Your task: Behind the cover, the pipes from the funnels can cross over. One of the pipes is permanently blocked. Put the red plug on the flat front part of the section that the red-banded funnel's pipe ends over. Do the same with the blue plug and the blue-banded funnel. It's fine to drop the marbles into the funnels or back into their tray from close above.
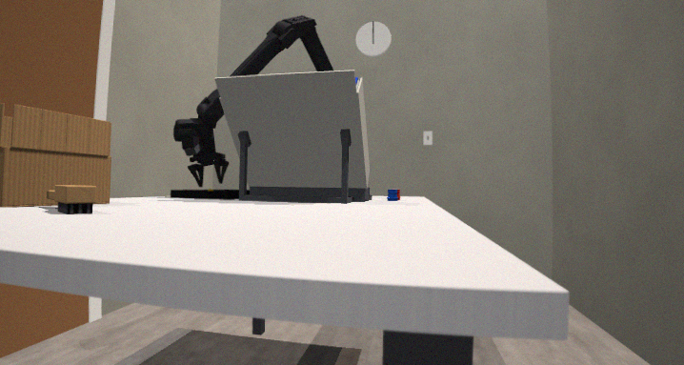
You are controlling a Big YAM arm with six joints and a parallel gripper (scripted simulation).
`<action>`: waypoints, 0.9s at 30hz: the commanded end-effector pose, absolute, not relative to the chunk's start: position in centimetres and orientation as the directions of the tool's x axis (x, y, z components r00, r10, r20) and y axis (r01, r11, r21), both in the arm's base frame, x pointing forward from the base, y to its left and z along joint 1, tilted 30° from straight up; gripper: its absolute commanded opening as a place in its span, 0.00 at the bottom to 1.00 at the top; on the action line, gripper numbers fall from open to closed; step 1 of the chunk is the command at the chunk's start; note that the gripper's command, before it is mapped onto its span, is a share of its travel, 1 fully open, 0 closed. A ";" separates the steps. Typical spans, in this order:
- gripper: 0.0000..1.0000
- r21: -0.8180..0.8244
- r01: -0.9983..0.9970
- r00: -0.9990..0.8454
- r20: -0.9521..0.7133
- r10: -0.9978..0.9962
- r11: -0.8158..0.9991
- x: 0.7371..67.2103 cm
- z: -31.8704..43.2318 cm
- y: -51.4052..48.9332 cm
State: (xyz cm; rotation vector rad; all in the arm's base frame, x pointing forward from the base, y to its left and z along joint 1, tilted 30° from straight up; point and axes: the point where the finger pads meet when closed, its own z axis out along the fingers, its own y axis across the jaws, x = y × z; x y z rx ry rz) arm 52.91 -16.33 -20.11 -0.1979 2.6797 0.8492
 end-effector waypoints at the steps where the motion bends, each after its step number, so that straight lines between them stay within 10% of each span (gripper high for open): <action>1: 0.80 0.549 -0.249 -0.940 -0.335 -0.063 0.798 53.0 -21.3 -14.9; 27: 0.80 0.542 -0.240 -0.939 -0.341 -0.050 0.806 54.0 -22.4 -15.4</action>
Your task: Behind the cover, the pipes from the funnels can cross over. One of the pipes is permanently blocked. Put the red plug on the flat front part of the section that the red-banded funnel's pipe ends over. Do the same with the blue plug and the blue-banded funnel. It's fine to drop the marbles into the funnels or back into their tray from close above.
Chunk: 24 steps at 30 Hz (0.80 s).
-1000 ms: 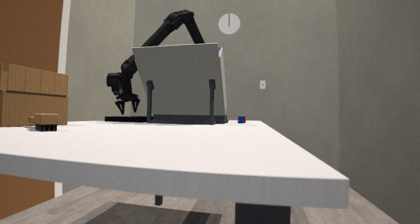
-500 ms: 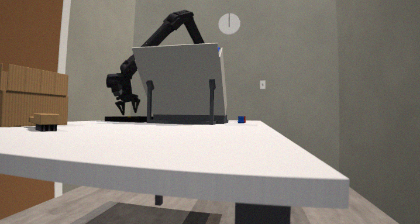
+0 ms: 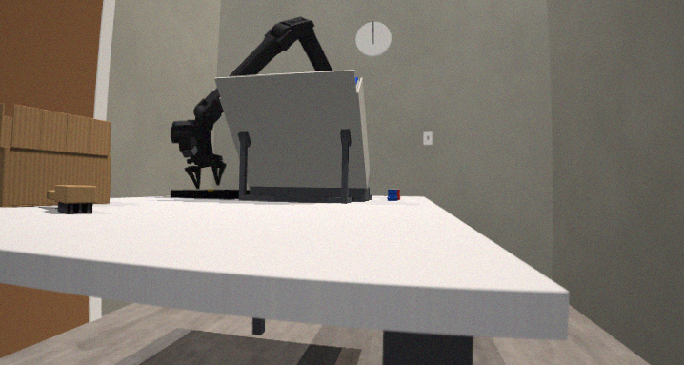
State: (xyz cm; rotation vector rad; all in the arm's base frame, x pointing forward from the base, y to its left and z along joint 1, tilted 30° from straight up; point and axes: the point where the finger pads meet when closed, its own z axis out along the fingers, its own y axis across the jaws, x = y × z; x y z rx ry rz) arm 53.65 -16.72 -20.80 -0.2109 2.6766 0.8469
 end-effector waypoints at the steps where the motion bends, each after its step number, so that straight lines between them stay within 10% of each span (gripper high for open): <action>1: 0.80 0.541 -0.239 -0.938 -0.342 -0.049 0.806 54.0 -22.5 -15.3; 24: 0.80 0.548 -0.249 -0.940 -0.334 -0.064 0.799 53.5 -23.8 -14.1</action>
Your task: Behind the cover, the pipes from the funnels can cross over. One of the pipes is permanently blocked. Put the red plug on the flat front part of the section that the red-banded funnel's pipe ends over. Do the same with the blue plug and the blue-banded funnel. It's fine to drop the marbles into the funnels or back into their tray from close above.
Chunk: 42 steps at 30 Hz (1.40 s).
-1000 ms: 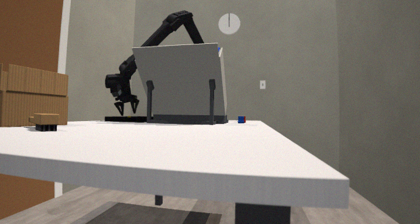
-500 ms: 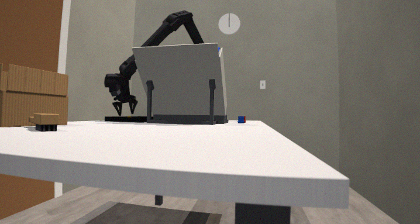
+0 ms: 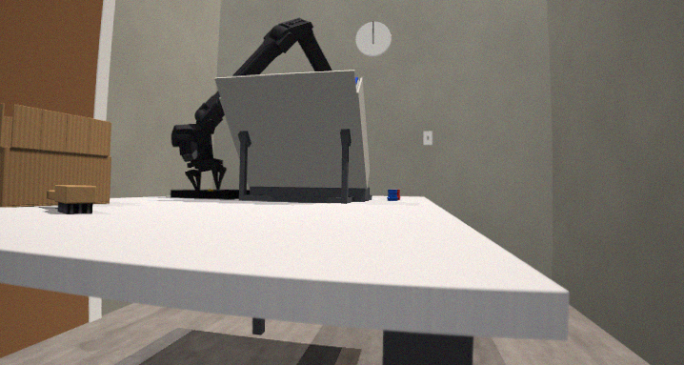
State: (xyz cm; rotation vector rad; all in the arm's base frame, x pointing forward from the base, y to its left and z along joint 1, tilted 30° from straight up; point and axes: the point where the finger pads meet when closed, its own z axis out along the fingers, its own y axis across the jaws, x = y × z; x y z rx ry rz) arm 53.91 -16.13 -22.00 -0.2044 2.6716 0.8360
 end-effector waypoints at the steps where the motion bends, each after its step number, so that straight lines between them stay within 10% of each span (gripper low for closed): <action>1: 0.80 0.548 -0.249 -0.940 -0.334 -0.064 0.799 53.5 -23.8 -14.1; 19: 0.80 0.549 -0.249 -0.940 -0.334 -0.063 0.798 53.2 -24.0 -13.6; 20: 0.00 0.527 -0.237 -0.933 -0.358 -0.039 0.816 53.9 -22.0 -16.0; 42: 0.00 0.528 -0.237 -0.933 -0.357 -0.040 0.815 53.9 -22.0 -15.9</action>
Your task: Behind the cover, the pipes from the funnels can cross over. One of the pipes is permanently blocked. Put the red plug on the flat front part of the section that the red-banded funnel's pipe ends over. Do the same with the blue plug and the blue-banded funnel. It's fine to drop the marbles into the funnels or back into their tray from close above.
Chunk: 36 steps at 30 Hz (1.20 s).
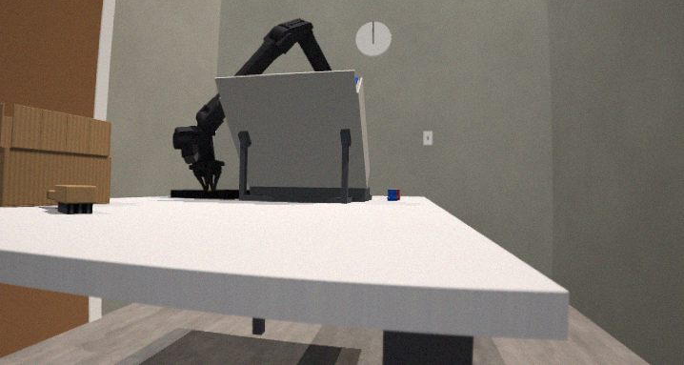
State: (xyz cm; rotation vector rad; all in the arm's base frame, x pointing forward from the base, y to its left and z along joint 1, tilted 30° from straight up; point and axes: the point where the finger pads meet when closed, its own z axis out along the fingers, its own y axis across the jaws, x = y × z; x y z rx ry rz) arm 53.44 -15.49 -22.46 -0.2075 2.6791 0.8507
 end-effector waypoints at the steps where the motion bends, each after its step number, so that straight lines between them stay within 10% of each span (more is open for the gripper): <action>1: 0.00 0.528 -0.237 -0.933 -0.357 -0.040 0.815 53.9 -22.0 -15.9; 36: 0.00 0.550 -0.248 -0.941 -0.333 -0.063 0.798 50.1 -10.4 -21.3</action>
